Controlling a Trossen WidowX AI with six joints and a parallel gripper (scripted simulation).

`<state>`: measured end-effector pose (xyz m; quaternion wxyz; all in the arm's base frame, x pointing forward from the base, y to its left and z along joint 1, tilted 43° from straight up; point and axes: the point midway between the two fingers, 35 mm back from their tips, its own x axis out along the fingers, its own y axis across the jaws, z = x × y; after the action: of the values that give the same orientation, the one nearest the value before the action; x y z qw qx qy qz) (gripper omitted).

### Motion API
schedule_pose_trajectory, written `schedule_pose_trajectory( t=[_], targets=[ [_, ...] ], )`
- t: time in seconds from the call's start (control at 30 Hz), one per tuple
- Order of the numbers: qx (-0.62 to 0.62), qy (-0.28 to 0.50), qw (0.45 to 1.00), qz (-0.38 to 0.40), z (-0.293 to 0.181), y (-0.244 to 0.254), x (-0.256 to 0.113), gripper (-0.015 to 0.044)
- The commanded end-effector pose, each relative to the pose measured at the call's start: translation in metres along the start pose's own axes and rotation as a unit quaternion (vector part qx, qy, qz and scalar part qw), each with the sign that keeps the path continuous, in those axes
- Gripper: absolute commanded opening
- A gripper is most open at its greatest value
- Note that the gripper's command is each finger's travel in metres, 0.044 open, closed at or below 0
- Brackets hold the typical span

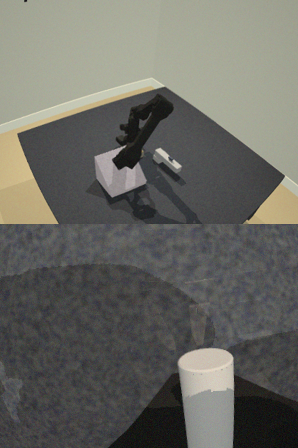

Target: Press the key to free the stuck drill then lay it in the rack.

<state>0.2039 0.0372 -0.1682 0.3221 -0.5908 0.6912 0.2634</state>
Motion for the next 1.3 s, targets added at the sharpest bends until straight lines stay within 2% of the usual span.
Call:
schedule_pose_trajectory(
  t=[0.0, 0.4, 0.97, 1.27],
  targets=[
    [-0.002, 0.009, 1.000, 0.006, -0.004, 0.002, 0.007, 0.0000],
    [-0.002, 0.009, 1.000, 0.006, -0.004, 0.002, 0.007, 0.0000],
    [0.000, 0.000, 1.000, 0.000, 0.000, 0.000, 0.000, 0.0440],
    [-0.002, 0.007, 1.000, 0.006, 0.000, 0.001, -0.036, 0.0440]
  ],
)
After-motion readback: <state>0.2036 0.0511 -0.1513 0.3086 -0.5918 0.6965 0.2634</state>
